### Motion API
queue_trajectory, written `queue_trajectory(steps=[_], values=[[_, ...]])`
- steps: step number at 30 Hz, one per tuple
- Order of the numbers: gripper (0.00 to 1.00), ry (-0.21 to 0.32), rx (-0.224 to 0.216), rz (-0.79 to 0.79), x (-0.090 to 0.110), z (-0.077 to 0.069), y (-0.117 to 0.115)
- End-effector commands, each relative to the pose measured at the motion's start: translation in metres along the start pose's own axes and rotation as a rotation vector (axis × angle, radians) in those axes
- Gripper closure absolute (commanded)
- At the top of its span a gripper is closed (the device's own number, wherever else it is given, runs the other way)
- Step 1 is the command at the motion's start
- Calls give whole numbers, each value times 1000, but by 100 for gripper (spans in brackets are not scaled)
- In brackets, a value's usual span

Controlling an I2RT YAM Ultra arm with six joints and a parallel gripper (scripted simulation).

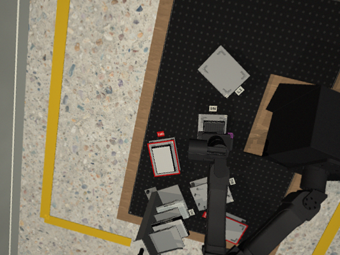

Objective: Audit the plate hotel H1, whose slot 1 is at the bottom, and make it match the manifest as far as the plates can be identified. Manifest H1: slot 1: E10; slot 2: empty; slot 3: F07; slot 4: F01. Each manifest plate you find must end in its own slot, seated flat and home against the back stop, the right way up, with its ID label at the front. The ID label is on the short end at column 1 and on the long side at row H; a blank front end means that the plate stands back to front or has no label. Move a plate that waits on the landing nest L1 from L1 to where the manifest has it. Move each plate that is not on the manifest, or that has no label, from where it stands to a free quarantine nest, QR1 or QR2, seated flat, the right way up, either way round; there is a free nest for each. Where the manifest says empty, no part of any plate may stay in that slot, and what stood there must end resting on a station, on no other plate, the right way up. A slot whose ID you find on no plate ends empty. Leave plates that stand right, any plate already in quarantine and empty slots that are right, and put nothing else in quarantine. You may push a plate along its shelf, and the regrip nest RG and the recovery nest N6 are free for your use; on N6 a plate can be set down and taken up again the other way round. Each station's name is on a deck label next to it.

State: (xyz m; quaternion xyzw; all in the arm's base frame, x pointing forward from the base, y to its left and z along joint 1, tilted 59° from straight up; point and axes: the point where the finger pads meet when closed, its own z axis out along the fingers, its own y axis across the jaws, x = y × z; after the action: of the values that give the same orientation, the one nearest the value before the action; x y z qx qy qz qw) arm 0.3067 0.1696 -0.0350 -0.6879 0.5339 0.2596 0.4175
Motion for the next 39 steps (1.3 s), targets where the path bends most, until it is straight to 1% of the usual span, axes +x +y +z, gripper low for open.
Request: queue_trajectory(steps=[1, 39], values=[[14, 2, 17, -3, 1, -2, -4], [14, 2, 17, -3, 1, 20, -4]])
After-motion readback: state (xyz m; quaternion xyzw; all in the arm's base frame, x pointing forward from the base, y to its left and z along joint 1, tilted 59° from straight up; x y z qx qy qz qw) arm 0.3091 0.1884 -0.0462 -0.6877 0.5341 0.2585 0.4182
